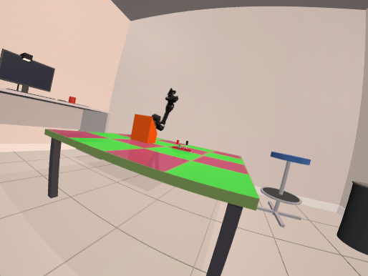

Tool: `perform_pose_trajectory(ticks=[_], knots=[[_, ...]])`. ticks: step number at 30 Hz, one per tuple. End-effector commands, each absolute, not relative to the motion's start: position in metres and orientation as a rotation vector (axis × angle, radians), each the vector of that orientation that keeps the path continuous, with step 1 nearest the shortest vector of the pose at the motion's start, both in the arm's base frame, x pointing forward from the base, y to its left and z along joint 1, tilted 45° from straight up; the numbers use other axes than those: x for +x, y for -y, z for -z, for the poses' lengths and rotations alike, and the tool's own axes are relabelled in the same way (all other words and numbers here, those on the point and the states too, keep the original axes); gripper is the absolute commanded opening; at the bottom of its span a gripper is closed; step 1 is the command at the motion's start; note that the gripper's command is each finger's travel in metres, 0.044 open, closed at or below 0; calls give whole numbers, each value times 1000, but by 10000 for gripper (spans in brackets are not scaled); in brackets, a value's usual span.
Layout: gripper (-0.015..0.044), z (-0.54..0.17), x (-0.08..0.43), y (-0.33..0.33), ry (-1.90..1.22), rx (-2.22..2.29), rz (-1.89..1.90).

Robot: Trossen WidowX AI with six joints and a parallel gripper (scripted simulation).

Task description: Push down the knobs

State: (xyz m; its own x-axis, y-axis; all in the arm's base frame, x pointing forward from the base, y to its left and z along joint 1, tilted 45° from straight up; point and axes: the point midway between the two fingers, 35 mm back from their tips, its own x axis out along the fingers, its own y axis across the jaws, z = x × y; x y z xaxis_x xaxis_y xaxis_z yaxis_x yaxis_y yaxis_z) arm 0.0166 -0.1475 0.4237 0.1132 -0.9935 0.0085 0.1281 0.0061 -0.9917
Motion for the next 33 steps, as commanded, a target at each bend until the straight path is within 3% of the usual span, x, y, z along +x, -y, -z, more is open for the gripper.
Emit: perform_pose_trajectory(ticks=[1, 16, 33], knots=[[0, -408, 36, 170, -985, -1081, 1075], [0, -345, 108, 222, -894, -740, 735], [0, -253, 197, 227, -893, -315, 371]])
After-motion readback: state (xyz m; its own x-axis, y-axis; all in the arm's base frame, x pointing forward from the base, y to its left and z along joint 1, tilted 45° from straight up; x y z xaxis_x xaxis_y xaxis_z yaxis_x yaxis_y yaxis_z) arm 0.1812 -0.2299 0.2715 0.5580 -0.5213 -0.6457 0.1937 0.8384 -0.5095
